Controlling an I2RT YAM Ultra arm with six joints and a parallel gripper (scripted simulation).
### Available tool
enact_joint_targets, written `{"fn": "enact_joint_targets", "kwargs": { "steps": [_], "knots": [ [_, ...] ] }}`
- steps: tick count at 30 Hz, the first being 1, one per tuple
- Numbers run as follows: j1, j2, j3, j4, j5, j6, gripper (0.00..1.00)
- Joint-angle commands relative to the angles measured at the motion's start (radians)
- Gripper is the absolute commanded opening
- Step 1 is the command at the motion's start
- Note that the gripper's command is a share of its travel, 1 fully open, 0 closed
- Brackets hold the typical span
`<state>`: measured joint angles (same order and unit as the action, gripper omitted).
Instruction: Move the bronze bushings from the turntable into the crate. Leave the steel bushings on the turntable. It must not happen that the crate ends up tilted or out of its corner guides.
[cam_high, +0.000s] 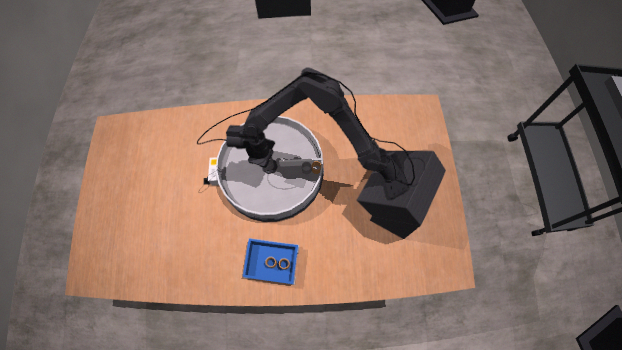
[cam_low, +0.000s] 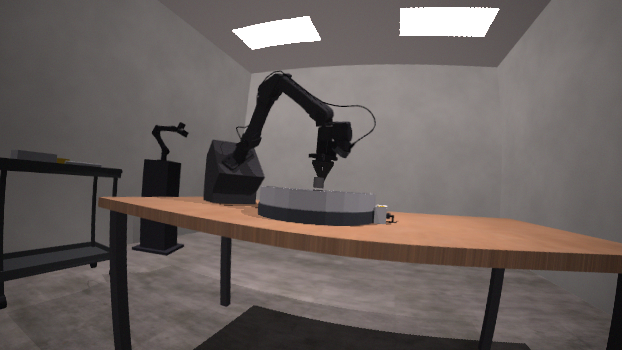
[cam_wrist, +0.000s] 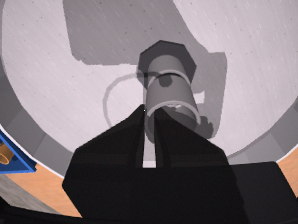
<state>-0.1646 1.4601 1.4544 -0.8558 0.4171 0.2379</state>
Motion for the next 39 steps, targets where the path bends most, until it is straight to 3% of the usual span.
{"fn": "enact_joint_targets", "kwargs": {
  "steps": [1, 39],
  "knots": [
    [0.019, -0.016, 0.035, 0.013, 0.011, 0.005, 0.00],
    [0.009, -0.019, 0.037, 0.007, -0.003, -0.007, 0.00]
  ]
}}
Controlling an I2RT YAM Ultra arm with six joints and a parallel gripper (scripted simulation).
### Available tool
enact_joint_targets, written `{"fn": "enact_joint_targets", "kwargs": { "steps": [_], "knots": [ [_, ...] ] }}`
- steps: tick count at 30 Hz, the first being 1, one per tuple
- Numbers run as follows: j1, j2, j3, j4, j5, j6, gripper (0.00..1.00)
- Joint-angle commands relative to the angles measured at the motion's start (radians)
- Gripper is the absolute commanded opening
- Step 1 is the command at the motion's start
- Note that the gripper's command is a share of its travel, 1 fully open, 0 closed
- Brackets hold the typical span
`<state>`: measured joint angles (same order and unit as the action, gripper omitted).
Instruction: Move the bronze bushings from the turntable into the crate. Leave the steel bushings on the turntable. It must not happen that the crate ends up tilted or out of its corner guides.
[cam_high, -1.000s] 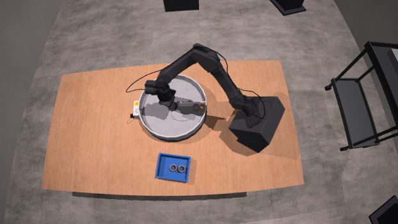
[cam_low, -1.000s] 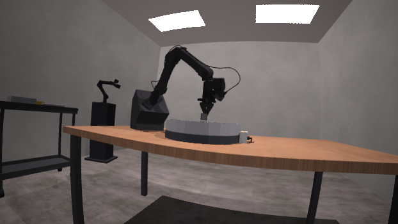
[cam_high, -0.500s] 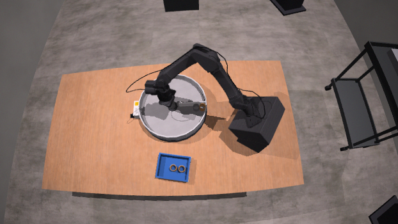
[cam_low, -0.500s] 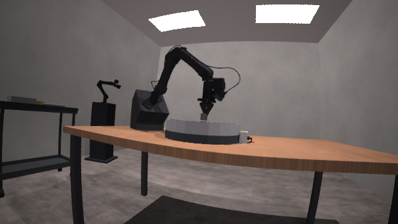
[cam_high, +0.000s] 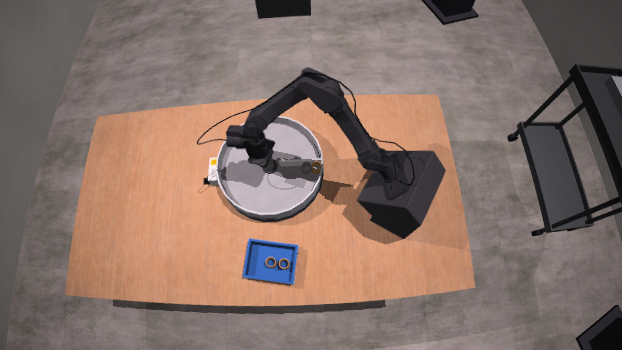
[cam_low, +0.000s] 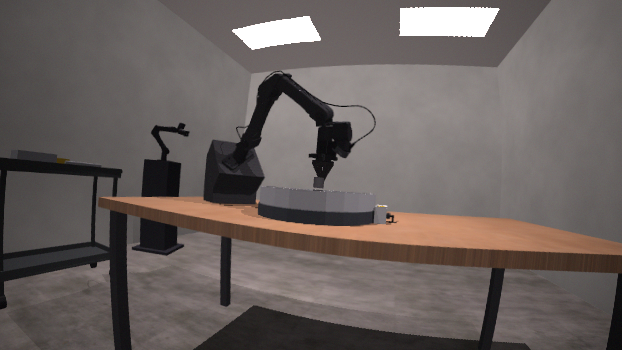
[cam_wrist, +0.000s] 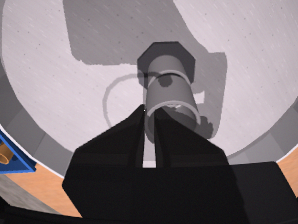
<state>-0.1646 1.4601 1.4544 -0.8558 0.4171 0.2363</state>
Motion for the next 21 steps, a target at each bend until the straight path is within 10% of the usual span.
{"fn": "enact_joint_targets", "kwargs": {
  "steps": [1, 21],
  "knots": [
    [0.009, -0.019, 0.037, 0.007, -0.003, -0.005, 0.00],
    [-0.006, -0.026, 0.038, 0.004, -0.008, -0.013, 0.00]
  ]
}}
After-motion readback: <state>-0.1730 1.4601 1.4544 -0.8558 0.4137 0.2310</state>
